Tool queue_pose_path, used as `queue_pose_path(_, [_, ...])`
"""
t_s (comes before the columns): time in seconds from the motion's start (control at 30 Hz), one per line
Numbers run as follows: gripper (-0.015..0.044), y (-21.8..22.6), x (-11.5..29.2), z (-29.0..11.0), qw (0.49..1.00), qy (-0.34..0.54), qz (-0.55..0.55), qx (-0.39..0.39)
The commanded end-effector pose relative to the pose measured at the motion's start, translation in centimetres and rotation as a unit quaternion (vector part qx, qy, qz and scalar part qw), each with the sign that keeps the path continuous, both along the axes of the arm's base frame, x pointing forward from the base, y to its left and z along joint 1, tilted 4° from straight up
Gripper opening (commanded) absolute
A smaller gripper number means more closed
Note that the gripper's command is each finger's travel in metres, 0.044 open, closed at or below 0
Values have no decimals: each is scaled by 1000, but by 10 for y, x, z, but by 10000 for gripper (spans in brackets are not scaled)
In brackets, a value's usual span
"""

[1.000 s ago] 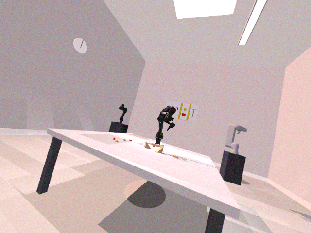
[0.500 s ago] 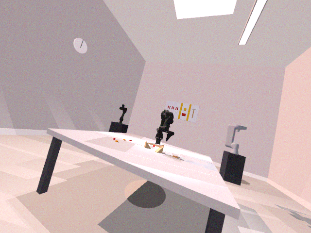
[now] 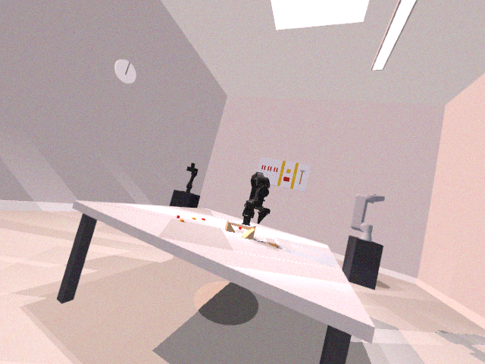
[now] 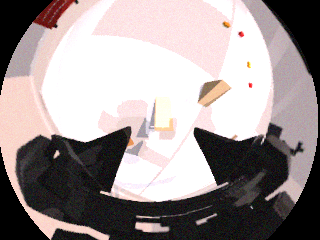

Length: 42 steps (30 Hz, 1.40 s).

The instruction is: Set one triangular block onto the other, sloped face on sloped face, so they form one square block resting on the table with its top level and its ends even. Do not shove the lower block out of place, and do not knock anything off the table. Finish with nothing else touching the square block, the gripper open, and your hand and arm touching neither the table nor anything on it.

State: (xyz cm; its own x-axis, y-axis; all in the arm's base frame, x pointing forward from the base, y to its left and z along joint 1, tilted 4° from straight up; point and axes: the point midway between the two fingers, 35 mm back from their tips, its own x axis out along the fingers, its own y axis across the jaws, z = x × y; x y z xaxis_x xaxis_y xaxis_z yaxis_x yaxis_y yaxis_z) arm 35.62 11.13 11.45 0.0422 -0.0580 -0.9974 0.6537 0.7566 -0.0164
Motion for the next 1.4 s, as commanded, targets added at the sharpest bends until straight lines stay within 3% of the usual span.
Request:
queue_pose_path(0.0, [440,0,0,-8,1000,4,-4,2])
queue_pose_path(1.37, [440,-7,2,-74,1000,4,-3,2])
